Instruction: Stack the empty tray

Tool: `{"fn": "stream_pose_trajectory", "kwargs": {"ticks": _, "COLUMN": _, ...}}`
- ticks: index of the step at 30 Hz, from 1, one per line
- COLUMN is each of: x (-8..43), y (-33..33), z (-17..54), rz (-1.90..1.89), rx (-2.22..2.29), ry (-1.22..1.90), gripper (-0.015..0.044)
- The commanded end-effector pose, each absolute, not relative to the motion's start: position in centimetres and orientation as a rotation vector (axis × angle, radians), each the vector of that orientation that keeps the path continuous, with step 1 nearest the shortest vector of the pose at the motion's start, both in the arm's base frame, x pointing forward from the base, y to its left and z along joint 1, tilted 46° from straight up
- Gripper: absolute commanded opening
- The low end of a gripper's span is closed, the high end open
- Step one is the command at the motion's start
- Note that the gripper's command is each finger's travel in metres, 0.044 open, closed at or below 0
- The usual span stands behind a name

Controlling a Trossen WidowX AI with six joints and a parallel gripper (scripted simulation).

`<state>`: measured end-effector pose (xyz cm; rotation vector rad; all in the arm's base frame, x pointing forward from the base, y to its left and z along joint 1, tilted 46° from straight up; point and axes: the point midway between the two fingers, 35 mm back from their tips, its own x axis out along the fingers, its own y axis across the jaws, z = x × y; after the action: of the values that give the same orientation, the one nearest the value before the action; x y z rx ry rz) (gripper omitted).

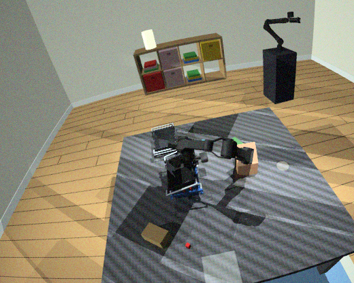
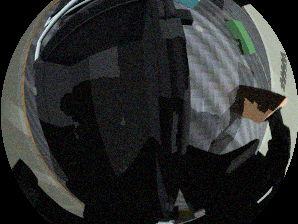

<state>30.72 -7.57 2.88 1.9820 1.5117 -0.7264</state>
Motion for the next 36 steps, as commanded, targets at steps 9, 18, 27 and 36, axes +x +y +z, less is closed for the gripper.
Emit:
{"fn": "stream_pose_trajectory", "kwargs": {"ticks": 9, "x": 30.3, "y": -6.9, "z": 2.4, "rz": -0.747, "rx": 1.972, "ry": 1.544, "gripper": 0.0}}
{"fn": "stream_pose_trajectory", "kwargs": {"ticks": 18, "x": 30.7, "y": -7.5, "z": 2.8, "rz": -0.727, "rx": 1.982, "ry": 1.513, "gripper": 0.0}}
{"fn": "stream_pose_trajectory", "kwargs": {"ticks": 27, "x": 30.1, "y": -6.4, "z": 2.0, "rz": -0.747, "rx": 1.973, "ry": 1.543, "gripper": 0.0}}
{"fn": "stream_pose_trajectory", "kwargs": {"ticks": 36, "x": 30.1, "y": -6.4, "z": 1.9, "rz": -0.747, "rx": 1.972, "ry": 1.544, "gripper": 0.0}}
